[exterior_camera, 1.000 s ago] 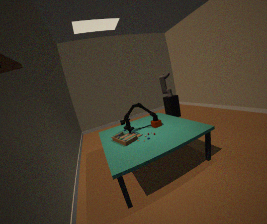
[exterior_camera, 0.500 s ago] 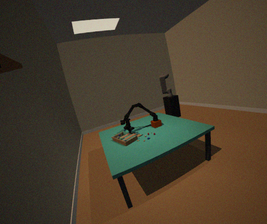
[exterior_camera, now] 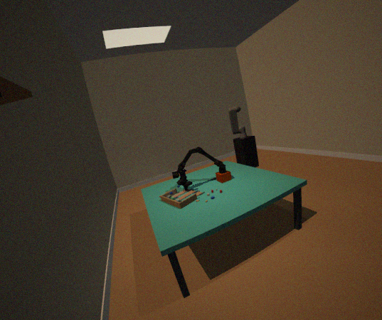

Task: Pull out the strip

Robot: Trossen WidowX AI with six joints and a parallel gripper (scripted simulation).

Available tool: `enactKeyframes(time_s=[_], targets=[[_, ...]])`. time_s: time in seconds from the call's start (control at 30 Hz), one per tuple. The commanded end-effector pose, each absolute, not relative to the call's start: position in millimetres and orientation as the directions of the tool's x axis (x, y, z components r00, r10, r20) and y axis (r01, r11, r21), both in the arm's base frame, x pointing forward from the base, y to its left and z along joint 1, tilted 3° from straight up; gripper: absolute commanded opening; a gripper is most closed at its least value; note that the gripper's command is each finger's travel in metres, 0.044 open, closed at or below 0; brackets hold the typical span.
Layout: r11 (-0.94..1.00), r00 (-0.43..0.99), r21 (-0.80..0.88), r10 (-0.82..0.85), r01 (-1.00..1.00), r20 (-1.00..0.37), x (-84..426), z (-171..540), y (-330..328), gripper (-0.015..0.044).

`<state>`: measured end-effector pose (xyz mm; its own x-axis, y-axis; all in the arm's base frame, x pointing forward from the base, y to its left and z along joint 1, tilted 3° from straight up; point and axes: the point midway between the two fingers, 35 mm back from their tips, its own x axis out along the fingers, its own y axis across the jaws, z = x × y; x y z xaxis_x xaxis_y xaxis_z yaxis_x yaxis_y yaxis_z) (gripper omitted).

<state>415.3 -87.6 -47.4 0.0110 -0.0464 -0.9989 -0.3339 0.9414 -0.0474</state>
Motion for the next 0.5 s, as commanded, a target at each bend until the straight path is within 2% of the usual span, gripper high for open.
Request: enactKeyframes(time_s=[0.0, 0.47], targets=[[0.940, 0.005, -0.045, -0.046, -0.338, -0.999, 409.2, -51.6, -90.1, 0.0000], [0.940, 0.003, -0.045, -0.047, -0.338, -0.999, 389.2, -52.2, -98.2, 0.0000]])
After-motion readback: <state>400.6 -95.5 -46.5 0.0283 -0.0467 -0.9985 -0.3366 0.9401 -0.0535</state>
